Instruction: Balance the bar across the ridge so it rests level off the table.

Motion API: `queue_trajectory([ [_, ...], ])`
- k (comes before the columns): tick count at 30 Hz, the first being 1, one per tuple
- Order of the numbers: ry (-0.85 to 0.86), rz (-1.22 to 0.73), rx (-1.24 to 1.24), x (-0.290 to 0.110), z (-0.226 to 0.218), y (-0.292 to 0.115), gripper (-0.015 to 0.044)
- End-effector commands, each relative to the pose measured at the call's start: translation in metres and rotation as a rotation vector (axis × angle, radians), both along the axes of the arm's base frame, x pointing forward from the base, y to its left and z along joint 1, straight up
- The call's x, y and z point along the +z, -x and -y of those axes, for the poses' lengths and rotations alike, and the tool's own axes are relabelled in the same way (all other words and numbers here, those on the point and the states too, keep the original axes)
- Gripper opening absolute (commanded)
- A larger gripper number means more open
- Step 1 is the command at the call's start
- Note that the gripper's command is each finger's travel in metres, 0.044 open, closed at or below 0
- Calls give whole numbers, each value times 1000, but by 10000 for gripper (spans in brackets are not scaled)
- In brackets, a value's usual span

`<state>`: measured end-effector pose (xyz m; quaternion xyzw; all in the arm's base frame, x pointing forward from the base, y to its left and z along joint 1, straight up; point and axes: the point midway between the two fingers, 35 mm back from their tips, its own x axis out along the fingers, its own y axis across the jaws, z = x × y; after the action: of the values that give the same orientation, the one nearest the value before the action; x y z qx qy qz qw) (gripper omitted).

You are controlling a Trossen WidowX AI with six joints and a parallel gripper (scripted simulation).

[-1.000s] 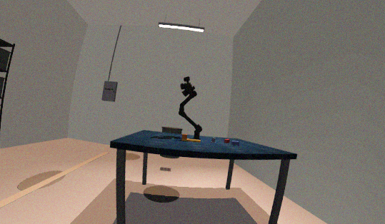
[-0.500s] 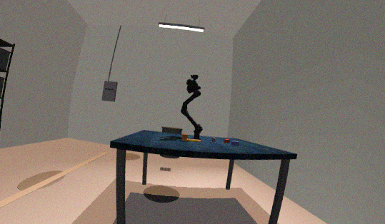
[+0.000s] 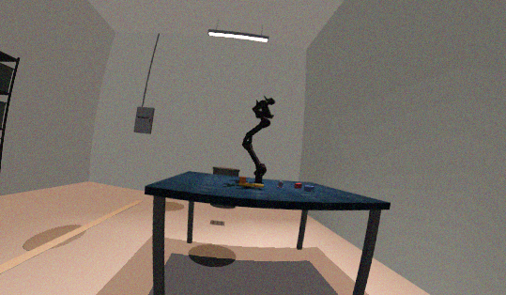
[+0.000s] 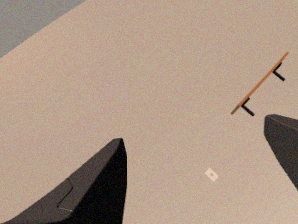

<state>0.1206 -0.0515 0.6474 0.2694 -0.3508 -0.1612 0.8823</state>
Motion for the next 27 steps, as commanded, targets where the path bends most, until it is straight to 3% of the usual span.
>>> queue_trajectory([
  [1,201,-83,-90,4,-29,-22,315],
  [10,587,-284,-241,-7,-75,-77,315],
  [20,789,-386,-332,-21,-87,-112,315],
  [27,1034,-576,-379,-53,-100,-162,315],
])
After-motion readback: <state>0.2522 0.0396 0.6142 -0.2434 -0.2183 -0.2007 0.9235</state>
